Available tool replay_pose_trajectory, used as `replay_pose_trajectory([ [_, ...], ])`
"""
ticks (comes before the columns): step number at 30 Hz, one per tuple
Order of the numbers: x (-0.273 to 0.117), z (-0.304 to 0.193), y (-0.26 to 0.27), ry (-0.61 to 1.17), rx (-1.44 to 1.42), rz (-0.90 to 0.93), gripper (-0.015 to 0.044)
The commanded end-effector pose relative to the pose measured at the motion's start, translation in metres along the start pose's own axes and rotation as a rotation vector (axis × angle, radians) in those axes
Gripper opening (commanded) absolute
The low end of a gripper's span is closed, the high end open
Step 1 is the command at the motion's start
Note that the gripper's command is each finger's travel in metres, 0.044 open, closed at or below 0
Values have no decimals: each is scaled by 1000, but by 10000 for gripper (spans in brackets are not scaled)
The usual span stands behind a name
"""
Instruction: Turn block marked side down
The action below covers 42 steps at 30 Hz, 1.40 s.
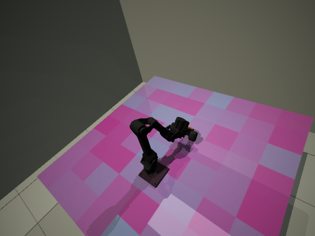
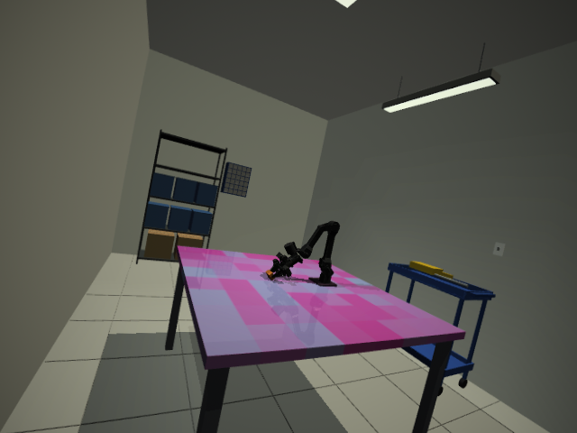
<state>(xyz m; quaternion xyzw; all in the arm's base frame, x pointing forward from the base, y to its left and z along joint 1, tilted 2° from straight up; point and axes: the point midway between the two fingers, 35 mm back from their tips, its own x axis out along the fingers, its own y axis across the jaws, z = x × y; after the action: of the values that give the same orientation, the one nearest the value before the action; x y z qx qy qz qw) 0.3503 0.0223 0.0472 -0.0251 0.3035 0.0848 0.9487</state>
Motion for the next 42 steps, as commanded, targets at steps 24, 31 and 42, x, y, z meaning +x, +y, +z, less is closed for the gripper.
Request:
replay_pose_trajectory([
  [24,-20,-20,4,-292,-8,4,0],
  [31,-21,-19,4,-304,-8,4,0],
  [42,-21,-19,4,-304,-8,4,79],
])
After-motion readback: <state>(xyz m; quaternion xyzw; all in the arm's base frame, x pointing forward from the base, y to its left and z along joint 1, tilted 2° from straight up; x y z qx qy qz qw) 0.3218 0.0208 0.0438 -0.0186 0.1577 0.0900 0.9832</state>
